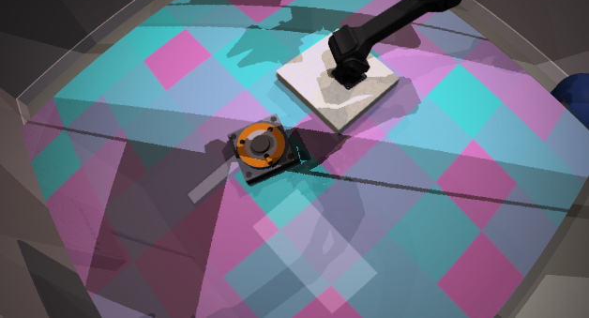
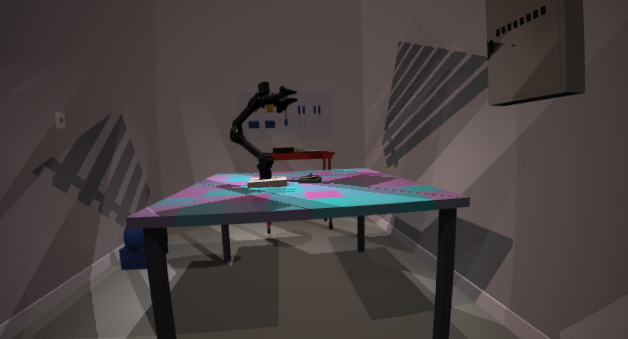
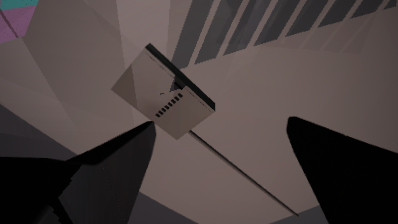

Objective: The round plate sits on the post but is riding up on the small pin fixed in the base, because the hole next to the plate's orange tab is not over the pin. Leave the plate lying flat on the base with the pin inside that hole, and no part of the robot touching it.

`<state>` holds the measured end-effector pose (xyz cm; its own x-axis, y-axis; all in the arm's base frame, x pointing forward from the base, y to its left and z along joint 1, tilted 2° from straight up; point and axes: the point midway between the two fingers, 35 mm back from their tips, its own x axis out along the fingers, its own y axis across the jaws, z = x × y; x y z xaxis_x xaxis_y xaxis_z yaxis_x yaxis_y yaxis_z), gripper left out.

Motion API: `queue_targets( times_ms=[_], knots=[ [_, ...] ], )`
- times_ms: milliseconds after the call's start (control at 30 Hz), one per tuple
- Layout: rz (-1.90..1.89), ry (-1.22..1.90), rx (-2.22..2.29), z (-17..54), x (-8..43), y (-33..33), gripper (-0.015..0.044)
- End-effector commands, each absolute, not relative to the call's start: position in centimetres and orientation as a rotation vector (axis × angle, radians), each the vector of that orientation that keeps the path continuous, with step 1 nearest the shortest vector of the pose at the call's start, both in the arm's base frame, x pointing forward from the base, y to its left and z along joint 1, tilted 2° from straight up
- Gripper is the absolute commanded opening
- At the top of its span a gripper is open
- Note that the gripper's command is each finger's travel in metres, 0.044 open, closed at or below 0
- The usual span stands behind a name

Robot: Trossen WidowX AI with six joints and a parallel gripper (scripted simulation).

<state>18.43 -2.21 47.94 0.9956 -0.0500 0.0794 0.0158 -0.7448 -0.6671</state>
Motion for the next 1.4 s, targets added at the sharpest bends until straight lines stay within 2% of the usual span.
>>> queue_targets(
  times_ms=[0,200,300,467,833,1033,1367],
  knots=[
    [-0.108,0.024,-2.389,47.8,18.7,-2.3,0.0374],
    [0.216,0.133,-1.787,40.8,25.7,-2.5,0.0216],
    [0.287,0.195,-1.632,38.7,27.2,-2.2,0.0137],
    [0.459,0.477,-1.114,30.8,30.8,-0.3,0.0006],
    [0.438,1.054,-0.433,18.5,31.4,3.8,0.0000],
    [0.176,1.483,-0.098,10.8,28.6,6.5,0.0000],
    [0.078,1.576,-0.041,9.2,26.8,6.9,0.0000]
  ],
)
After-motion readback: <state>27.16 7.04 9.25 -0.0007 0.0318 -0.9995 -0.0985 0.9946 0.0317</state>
